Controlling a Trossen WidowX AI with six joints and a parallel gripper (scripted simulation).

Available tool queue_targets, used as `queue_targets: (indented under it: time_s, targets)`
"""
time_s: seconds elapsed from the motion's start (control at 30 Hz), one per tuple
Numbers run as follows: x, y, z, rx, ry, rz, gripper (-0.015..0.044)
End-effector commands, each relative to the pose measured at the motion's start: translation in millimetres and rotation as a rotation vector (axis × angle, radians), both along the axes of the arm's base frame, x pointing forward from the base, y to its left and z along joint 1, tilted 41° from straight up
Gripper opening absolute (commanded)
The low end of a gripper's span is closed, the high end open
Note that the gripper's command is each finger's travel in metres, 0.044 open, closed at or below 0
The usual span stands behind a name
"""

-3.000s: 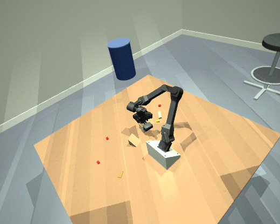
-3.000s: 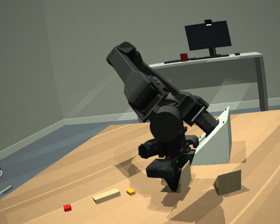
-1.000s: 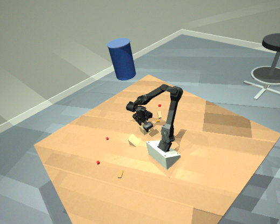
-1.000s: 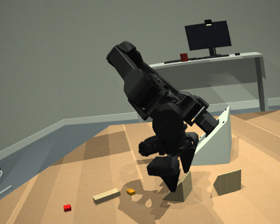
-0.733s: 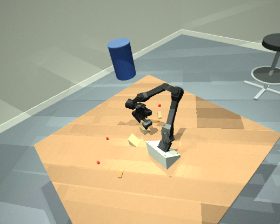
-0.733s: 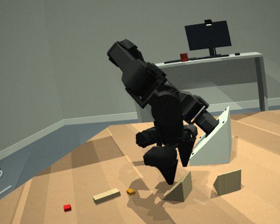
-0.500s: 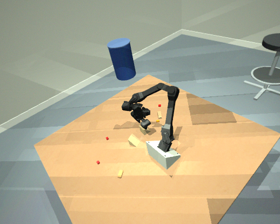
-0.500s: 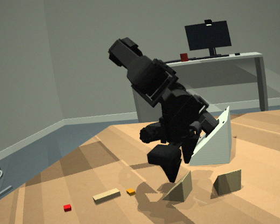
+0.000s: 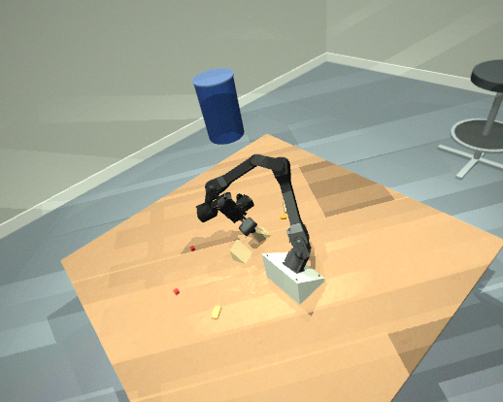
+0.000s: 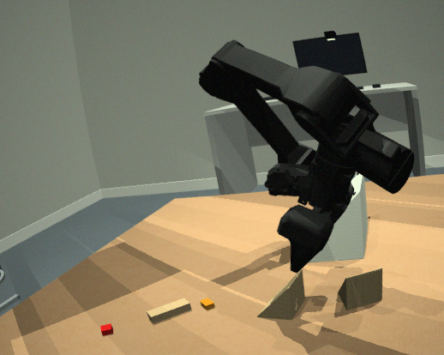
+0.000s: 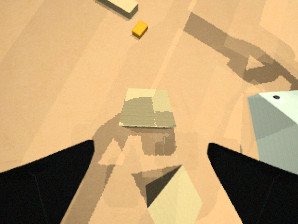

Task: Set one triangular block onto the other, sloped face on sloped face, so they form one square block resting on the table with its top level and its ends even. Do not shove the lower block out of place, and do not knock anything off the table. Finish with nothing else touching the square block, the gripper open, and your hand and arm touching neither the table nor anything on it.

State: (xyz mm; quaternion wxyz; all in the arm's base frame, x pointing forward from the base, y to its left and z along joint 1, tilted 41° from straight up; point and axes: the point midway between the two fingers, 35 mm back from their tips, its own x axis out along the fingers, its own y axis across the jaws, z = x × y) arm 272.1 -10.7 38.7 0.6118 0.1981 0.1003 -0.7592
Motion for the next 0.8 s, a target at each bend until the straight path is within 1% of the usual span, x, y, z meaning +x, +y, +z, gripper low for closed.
queue_targets:
  time_s: [0.0, 0.77]
  targets:
    - [2.1, -0.9, -0.8, -0.011, -0.008, 0.000, 0.0440]
    - [0.1, -34.2, -18.5, 0.000, -0.008, 0.004, 0.0440]
